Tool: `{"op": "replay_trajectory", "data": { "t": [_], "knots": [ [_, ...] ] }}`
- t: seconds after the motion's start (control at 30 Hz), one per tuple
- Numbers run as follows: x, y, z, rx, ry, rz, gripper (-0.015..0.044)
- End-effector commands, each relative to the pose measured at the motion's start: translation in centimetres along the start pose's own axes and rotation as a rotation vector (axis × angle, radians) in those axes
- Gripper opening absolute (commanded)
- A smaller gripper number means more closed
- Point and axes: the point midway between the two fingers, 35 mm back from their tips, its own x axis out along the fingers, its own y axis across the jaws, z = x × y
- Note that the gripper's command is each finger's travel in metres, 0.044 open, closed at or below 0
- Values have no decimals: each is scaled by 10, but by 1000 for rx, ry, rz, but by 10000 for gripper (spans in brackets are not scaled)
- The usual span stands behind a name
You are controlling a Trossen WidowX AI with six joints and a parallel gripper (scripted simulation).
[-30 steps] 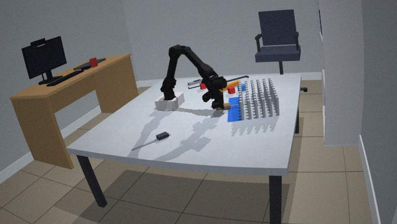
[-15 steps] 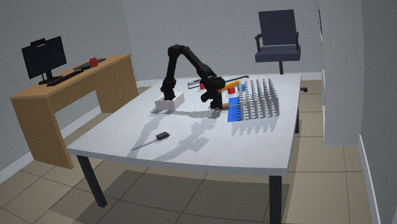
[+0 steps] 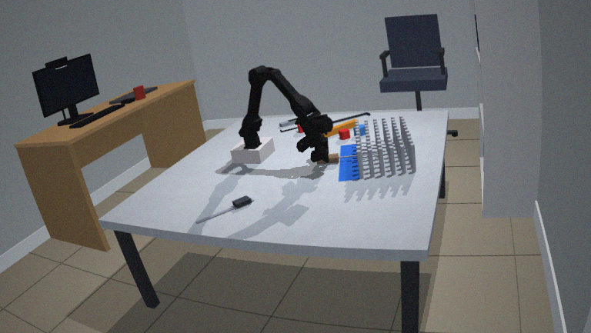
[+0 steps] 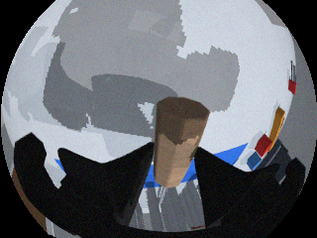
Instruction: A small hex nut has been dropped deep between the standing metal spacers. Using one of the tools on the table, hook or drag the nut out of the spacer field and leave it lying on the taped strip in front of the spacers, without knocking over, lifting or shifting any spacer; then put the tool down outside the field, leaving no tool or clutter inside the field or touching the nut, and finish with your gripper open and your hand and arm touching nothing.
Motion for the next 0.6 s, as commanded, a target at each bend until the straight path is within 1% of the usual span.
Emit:
{"op": "replay_trajectory", "data": {
  "t": [0.0, 0.57],
  "knots": [
    [0, -2, 3, -6, 1, -7, 0],
    [-3, -2, 14, -6, 1, -6, 0]
  ]
}}
